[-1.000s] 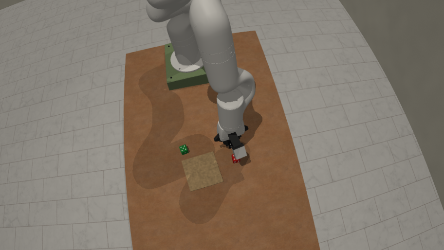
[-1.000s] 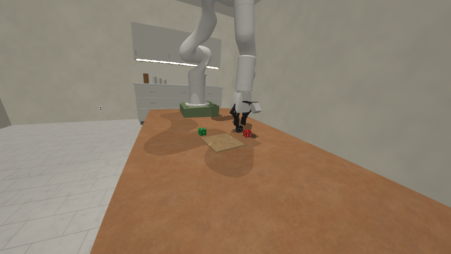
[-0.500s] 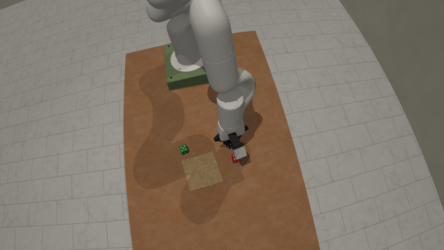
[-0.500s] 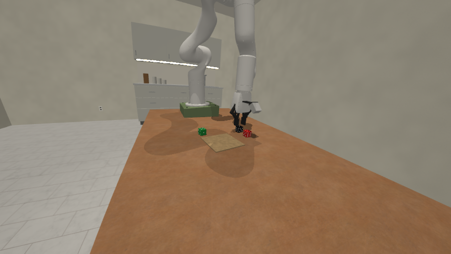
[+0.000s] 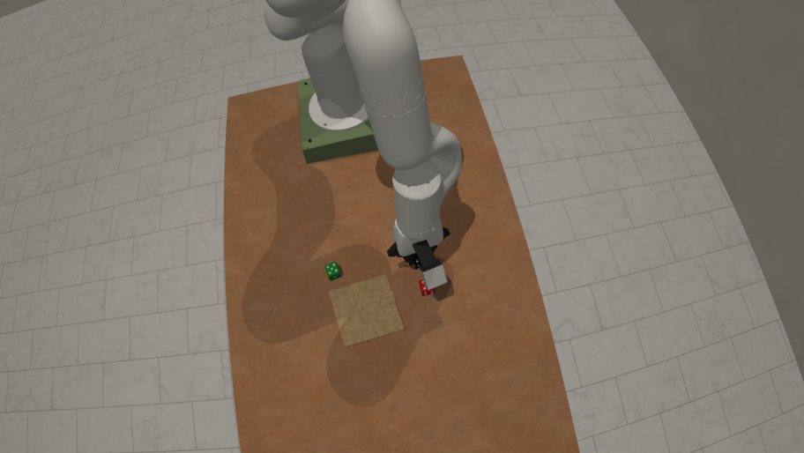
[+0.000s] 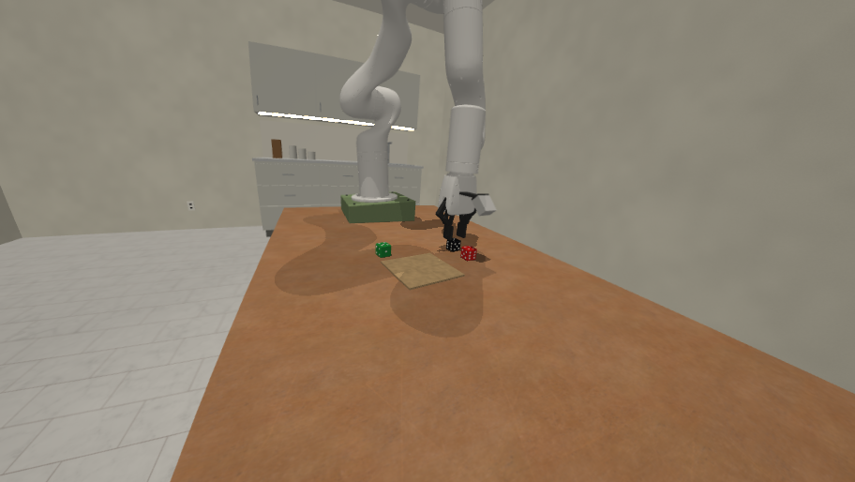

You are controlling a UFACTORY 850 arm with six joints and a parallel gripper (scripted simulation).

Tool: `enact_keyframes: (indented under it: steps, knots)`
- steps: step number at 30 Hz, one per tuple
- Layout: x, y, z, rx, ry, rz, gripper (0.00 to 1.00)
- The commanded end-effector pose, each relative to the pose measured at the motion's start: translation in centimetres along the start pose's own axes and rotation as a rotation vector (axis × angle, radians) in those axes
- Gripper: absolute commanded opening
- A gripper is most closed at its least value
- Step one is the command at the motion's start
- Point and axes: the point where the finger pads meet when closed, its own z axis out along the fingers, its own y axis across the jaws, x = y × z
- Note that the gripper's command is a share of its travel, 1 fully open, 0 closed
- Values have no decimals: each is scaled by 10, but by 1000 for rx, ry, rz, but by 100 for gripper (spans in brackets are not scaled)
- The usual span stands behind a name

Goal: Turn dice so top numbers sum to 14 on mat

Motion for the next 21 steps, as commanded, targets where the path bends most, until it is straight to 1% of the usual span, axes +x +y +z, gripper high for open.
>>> enact_keyframes:
  steps: [1,15,21]
  knots:
    - [1,0,4,0,2,0,47]
    - [1,0,27,0,2,0,47]
    - [1,0,32,0,2,0,47]
